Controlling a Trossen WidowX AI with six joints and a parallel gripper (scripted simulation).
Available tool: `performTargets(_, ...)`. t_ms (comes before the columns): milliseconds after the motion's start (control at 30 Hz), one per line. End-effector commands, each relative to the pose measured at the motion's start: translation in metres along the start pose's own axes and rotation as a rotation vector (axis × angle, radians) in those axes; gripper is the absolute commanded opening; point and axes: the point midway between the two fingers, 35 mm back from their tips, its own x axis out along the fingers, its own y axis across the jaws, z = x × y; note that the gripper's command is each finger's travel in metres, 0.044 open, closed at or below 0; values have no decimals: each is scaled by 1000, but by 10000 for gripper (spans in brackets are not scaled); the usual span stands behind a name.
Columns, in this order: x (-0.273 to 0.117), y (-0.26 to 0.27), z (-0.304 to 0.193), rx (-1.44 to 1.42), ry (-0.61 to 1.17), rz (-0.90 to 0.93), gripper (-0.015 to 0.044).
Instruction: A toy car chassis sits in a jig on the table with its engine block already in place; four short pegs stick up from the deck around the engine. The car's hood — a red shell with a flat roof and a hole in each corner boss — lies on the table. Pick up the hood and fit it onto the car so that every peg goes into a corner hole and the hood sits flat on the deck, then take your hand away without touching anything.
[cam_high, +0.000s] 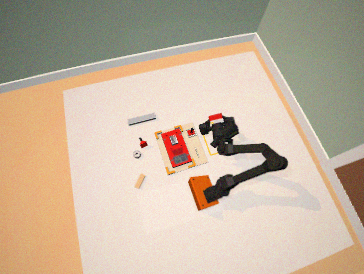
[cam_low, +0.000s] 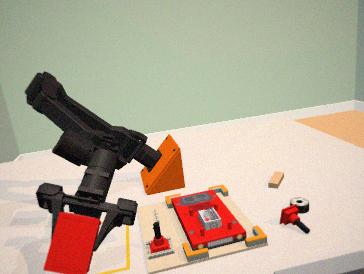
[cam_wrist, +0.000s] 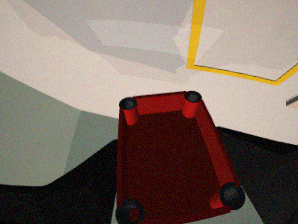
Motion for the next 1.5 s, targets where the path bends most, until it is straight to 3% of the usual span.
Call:
performTargets(0,2,-8,9,119,-1,-12,0)
performTargets(333,3,-18,36,395,-3,-12,0)
performTargets(533,4,-11,26,336,8,1,0)
performTargets(1100,3,-10,26,362,17,3,440)
performTargets(1300,-3,-9,21,366,15,0,440)
performTargets(1467,-34,-6,3,382,4,-11,440)
